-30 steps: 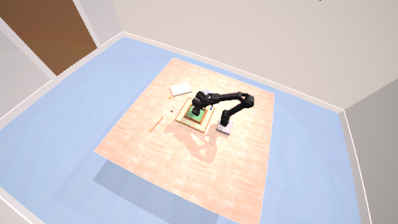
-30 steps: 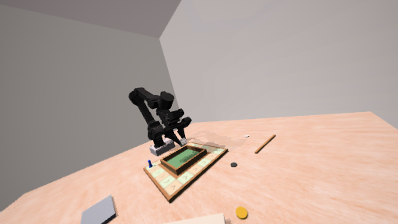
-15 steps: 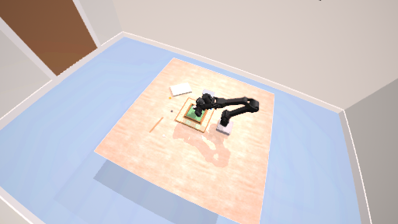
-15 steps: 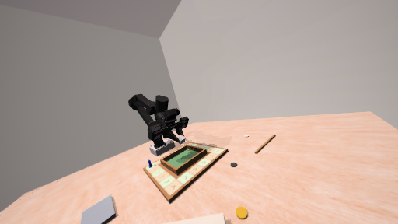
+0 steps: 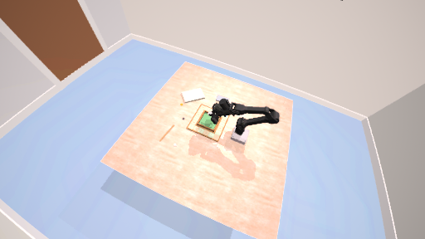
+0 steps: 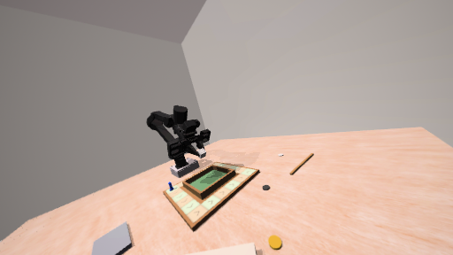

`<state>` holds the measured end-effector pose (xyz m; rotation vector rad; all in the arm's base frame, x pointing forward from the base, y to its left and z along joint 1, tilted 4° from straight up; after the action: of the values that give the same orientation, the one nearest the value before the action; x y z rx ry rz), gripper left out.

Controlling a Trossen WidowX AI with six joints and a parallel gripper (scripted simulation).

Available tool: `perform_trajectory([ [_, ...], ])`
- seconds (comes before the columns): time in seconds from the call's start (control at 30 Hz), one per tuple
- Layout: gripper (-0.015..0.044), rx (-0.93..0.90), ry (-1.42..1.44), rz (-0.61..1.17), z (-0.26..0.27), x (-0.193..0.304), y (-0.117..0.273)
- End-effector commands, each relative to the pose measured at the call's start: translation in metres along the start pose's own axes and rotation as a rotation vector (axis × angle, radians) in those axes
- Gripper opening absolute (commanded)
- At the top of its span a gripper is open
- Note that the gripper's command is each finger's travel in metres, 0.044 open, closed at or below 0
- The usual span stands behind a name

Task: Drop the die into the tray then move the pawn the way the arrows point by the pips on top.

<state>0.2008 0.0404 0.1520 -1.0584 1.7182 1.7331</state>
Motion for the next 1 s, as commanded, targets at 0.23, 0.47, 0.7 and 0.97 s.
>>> perform_trajectory([
  [0.23, 0.0053, 0.000, 0.000, 0.000, 0.000, 0.000, 0.000],
  [0.47, 0.0236, 0.000, 0.000, 0.000, 0.000, -0.001, 0.001],
  [0.7, 0.0420, 0.005, 0.003, 0.001, -0.001, -0.030, 0.026],
  [0.97, 0.0440, -0.009, 0.011, 0.287, -0.001, -0.039, 0.008],
])
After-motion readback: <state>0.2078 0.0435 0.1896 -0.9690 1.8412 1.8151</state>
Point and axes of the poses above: the point midway between the two fingers, 35 mm back from their tips, its own y axis back along the fingers, its own z axis across the jaws, x = y × z, the point moved 5 cm from there along y, back along the fingers, and after that the axes turned 3 degrees about y, right-handed, at the moved point
